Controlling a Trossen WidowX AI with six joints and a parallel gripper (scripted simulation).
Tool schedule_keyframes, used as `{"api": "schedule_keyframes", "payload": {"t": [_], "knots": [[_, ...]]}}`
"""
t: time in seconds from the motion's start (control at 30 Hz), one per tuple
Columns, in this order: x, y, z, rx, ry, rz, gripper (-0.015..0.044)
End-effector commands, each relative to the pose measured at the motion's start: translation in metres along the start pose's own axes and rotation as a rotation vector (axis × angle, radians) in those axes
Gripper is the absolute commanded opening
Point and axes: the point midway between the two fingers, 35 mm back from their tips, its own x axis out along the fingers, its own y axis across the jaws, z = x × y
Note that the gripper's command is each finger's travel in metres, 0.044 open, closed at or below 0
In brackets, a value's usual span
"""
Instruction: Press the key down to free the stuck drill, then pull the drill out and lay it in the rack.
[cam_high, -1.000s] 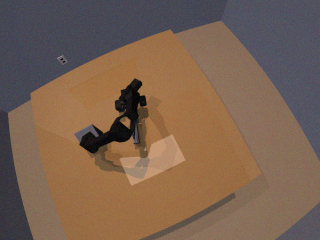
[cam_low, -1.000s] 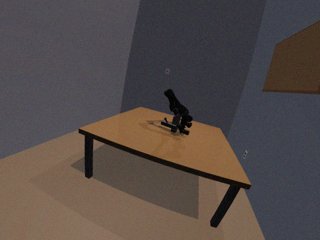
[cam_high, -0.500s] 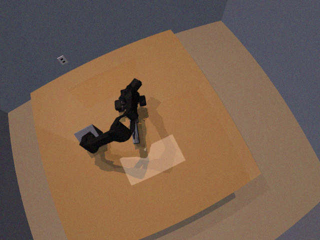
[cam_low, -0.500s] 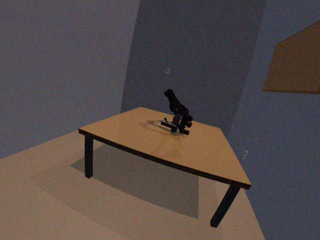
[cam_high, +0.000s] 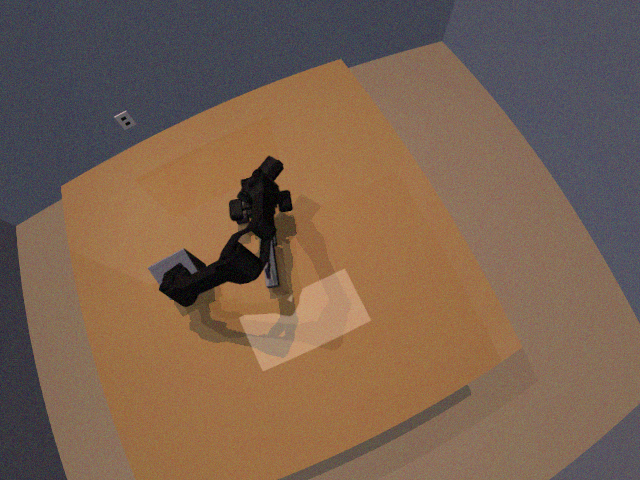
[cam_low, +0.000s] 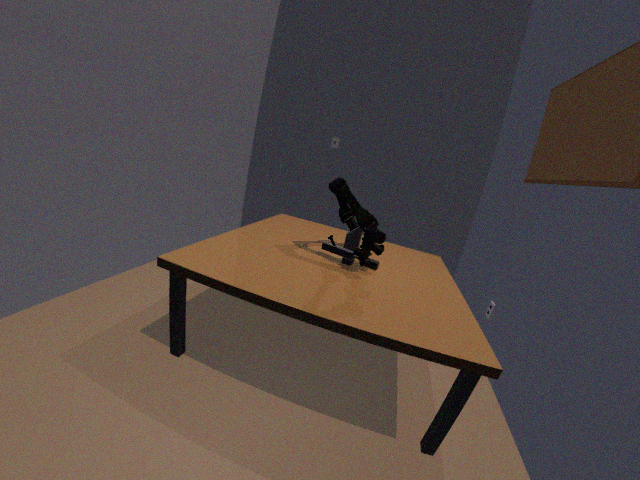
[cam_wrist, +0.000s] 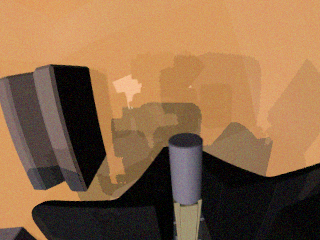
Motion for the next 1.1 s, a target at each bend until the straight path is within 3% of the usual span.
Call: {"api": "schedule_keyframes", "payload": {"t": [0.0,1.07], "knots": [[-0.001,-0.001,0.004,0.003,-0.002,-0.004,0.0],[-0.005,-0.001,0.047,0.005,-0.005,-0.005,0.0]]}}
